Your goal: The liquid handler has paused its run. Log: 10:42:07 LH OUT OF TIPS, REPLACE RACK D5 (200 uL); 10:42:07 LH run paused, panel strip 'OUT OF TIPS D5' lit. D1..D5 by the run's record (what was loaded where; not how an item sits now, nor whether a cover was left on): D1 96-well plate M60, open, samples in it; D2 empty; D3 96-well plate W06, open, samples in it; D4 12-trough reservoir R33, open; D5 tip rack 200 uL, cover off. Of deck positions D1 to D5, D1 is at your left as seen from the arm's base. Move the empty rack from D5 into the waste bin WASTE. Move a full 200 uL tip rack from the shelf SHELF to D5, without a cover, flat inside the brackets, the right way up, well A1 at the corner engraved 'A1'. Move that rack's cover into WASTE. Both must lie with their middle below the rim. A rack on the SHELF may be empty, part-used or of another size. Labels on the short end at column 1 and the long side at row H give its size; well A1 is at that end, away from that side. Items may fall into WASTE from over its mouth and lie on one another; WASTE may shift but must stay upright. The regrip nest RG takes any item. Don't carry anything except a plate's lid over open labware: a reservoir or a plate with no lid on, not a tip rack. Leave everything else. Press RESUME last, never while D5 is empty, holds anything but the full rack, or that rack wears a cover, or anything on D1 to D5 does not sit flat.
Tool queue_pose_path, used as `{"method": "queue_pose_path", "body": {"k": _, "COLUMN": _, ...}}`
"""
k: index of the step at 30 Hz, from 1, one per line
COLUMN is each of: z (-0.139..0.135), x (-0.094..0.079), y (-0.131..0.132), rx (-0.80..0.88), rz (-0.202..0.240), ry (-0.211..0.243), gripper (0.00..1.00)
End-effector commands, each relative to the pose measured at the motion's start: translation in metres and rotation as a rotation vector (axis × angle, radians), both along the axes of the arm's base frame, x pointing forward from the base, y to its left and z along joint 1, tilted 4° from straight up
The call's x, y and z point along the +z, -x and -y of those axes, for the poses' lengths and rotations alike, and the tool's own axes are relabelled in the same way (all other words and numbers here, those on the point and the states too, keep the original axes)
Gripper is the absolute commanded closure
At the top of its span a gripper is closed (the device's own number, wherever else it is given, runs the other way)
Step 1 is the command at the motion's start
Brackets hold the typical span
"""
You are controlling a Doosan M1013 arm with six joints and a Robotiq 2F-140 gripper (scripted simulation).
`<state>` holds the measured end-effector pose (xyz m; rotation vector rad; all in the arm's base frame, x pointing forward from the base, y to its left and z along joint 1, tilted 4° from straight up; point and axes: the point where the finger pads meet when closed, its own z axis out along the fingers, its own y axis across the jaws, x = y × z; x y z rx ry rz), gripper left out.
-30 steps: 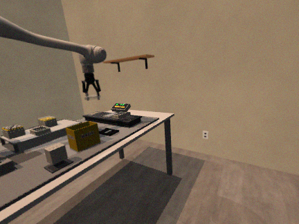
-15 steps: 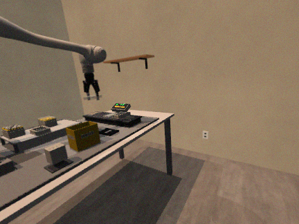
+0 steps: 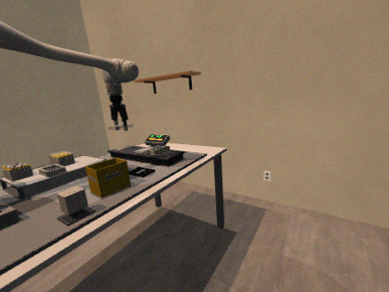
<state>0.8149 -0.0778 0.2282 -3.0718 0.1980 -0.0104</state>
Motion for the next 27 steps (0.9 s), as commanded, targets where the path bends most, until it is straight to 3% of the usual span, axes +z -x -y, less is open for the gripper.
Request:
{"method": "queue_pose_path", "body": {"k": 1, "z": 0.000, "x": 0.000, "y": 0.000, "rx": -0.027, "rz": -0.002, "ry": 0.000, "gripper": 1.00}}
{"method": "queue_pose_path", "body": {"k": 10, "z": 0.000, "x": 0.000, "y": 0.000, "rx": -0.057, "rz": -0.003, "ry": -0.001, "gripper": 1.00}}
{"method": "queue_pose_path", "body": {"k": 27, "z": 0.075, "x": -0.005, "y": 0.007, "rx": -0.057, "rz": -0.003, "ry": -0.001, "gripper": 1.00}}
